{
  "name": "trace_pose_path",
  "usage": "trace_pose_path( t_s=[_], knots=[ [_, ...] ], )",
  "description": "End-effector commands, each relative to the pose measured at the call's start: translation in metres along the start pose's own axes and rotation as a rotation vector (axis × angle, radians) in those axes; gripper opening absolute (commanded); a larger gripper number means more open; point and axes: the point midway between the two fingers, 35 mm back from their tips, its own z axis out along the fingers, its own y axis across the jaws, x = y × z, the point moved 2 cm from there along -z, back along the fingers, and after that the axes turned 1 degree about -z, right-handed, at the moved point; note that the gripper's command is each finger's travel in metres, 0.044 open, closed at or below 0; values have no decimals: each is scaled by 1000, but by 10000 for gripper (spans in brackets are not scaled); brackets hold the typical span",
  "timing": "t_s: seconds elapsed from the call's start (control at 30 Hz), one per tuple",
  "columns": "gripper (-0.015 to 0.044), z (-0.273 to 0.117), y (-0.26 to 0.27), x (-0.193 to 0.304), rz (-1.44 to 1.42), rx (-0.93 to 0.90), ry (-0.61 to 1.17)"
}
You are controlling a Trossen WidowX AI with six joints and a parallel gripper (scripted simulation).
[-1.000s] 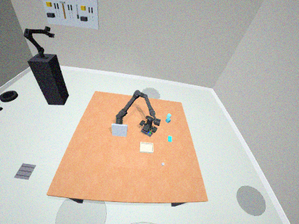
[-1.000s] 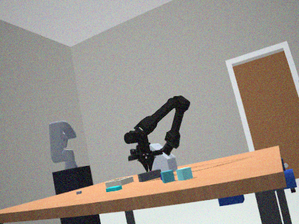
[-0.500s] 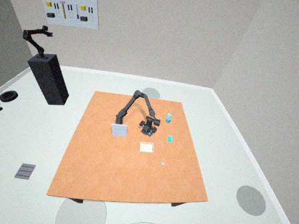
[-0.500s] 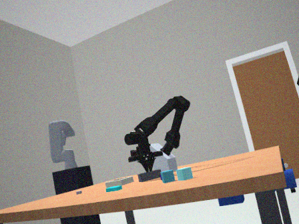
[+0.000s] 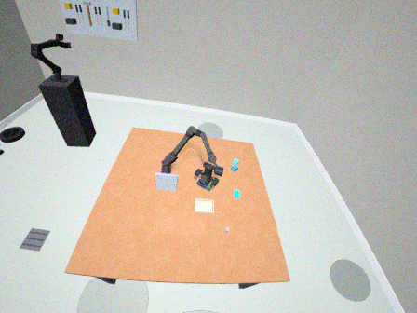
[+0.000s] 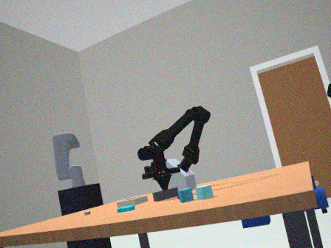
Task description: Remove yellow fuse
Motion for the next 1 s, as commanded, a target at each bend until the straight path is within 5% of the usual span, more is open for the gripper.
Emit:
trace_pose_path(
  t_s=[0.0, 0.97],
  knots=[
    [0, -2, 0, 0, 0, 0, 0],
    [0, -16, 1, 0, 3, 0, 0]
  ],
)
